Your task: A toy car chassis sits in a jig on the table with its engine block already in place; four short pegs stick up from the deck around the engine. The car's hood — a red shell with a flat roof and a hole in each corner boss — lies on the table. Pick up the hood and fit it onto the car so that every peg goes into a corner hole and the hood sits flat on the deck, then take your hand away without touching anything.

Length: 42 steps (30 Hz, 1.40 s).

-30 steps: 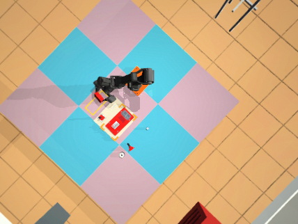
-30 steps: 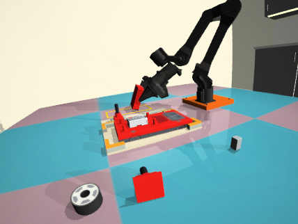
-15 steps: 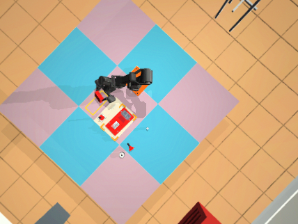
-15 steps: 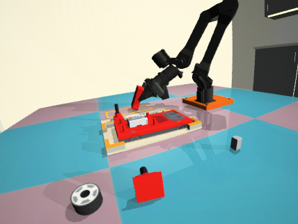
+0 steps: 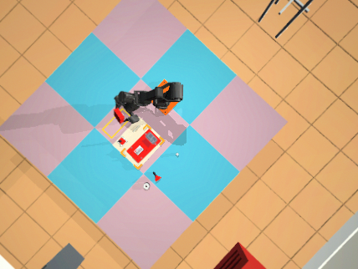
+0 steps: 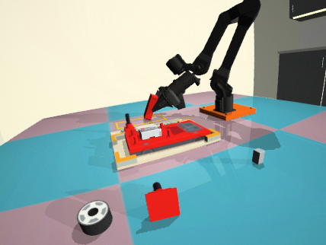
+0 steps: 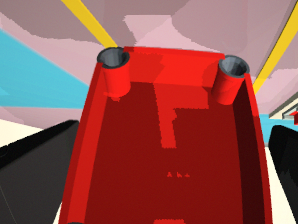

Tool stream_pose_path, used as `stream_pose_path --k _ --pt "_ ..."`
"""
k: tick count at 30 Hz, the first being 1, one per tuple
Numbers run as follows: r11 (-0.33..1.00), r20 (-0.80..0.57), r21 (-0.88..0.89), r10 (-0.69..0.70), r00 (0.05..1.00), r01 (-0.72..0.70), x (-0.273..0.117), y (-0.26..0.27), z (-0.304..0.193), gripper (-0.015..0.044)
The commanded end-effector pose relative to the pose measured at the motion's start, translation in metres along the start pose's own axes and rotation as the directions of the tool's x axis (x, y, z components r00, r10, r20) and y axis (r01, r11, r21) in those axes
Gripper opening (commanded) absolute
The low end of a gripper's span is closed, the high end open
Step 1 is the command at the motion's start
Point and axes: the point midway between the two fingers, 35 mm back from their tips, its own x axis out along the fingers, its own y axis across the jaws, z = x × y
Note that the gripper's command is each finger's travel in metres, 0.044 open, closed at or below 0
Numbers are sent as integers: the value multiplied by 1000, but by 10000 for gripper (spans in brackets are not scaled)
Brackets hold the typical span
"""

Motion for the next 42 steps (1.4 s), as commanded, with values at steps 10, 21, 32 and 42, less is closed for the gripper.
stream_pose_path --k 10,21,32,42 --pt "1000 61 -4 -5 998 5 -43 23 -12 440" --pt "999 43 38 -9 999 7 -122 3 -38 440" --pt "999 79 37 -16 997 13 -86 18 -20 440" --pt "1000 94 -5 -20 995 20 -85 18 -20 335"
